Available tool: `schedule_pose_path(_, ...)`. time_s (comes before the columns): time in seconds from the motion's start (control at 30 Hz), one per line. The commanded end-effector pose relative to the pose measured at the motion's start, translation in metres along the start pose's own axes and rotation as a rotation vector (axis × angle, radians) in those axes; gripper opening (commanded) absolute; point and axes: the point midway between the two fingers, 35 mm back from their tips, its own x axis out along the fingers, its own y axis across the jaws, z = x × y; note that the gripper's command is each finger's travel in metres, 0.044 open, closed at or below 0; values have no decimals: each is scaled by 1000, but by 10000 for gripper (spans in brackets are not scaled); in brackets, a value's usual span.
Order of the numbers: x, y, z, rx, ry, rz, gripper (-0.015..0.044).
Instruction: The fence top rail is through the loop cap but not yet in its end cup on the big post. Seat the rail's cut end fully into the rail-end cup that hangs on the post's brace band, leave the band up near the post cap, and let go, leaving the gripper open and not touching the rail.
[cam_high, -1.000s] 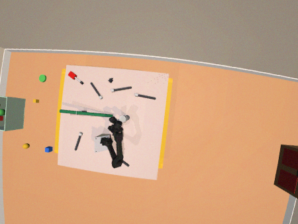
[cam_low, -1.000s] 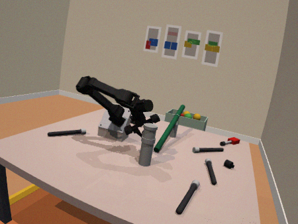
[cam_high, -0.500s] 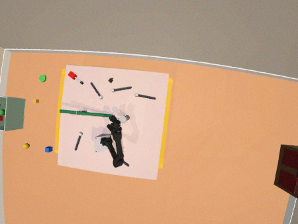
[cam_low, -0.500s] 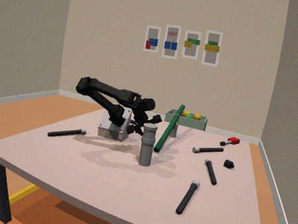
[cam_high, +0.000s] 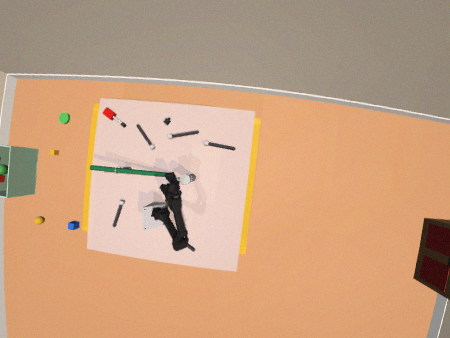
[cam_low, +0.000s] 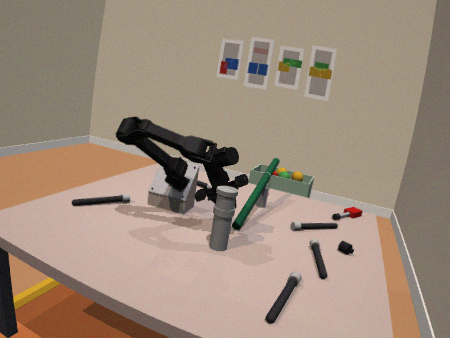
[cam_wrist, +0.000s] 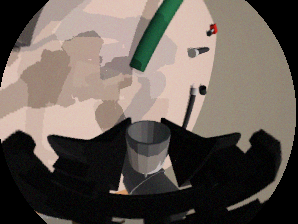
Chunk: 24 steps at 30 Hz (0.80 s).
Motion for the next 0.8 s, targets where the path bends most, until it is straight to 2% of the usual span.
schedule_pose_path(0.0,2,-3,-1,37,24,2,0)
schedule_pose_path(0.77,13,-22,-4,242,142,2,0)
